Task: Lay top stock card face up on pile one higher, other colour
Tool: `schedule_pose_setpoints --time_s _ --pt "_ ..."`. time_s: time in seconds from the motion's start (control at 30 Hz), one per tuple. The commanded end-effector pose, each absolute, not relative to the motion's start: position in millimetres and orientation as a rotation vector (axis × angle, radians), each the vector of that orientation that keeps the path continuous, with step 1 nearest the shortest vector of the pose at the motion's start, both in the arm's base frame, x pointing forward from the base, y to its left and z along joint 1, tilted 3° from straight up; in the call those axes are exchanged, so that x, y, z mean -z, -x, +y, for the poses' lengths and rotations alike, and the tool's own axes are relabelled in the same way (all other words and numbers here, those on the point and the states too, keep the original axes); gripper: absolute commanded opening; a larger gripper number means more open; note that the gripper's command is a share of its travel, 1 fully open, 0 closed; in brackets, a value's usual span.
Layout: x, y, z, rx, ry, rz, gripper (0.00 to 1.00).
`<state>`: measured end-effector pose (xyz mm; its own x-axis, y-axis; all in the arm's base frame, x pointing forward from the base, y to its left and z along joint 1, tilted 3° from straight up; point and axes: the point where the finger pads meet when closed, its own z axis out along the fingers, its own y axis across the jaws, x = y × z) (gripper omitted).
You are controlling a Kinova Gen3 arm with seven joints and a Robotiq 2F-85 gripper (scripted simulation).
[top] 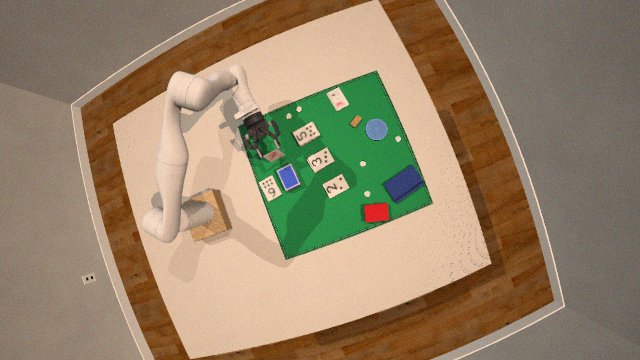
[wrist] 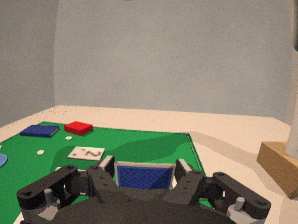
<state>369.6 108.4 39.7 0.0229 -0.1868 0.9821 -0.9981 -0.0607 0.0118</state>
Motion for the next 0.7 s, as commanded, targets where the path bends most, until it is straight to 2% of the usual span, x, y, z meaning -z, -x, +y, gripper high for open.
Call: schedule_pose_setpoints --time_s 0.0,0.67 --pt "-37.4 -368.7 109.0 -1.15 -1.395 -1.294 0.71" --pt "-37.1 -368.7 109.1 -1.161 -1.382 -1.282 0.71"
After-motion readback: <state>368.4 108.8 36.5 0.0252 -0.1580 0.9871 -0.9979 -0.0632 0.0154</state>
